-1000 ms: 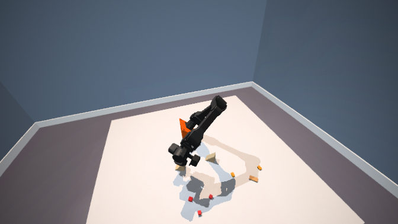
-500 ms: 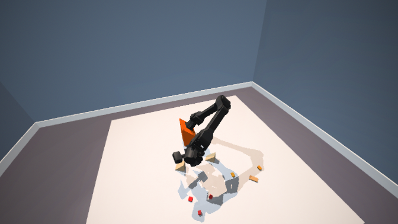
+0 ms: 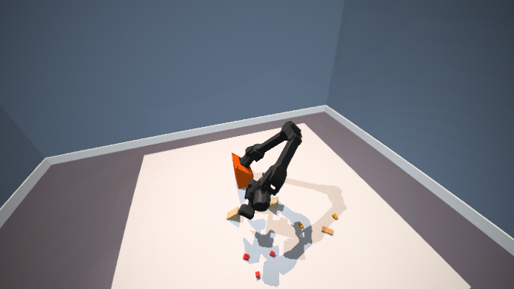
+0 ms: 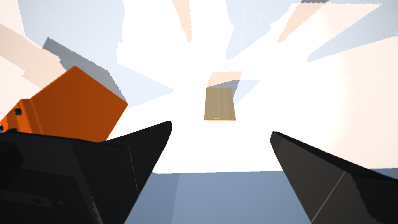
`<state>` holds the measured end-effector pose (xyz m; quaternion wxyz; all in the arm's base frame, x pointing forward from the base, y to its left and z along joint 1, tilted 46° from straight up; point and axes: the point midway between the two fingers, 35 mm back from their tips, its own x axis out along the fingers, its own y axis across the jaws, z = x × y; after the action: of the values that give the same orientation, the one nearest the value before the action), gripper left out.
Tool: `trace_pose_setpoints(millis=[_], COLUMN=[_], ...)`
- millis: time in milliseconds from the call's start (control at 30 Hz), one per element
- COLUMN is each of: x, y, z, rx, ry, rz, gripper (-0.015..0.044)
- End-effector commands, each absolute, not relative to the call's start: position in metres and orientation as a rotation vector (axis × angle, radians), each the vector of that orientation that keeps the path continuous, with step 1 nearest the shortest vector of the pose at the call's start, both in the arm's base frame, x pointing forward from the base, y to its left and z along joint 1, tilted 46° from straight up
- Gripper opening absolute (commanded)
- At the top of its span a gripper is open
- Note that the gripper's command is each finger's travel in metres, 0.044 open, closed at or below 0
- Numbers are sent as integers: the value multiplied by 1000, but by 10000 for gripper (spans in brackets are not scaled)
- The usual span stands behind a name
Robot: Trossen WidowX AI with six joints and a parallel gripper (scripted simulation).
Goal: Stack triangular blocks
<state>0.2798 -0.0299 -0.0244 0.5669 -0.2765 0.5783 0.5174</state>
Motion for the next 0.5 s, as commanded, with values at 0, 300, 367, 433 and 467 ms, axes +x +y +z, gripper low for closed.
trace_pose_setpoints(millis=[0,300,367,433,467], x=[282,282,282,282,282], y=[-31,-30,-29,-28,-28], z=[-19,-23,-26,-30,-31], rx=[-735,-735,-735,-735,-735], ry=[1320,1319,1319,1319,1319], rz=[1264,1264,1264,1264,1264], gripper=[440,440,440,440,440])
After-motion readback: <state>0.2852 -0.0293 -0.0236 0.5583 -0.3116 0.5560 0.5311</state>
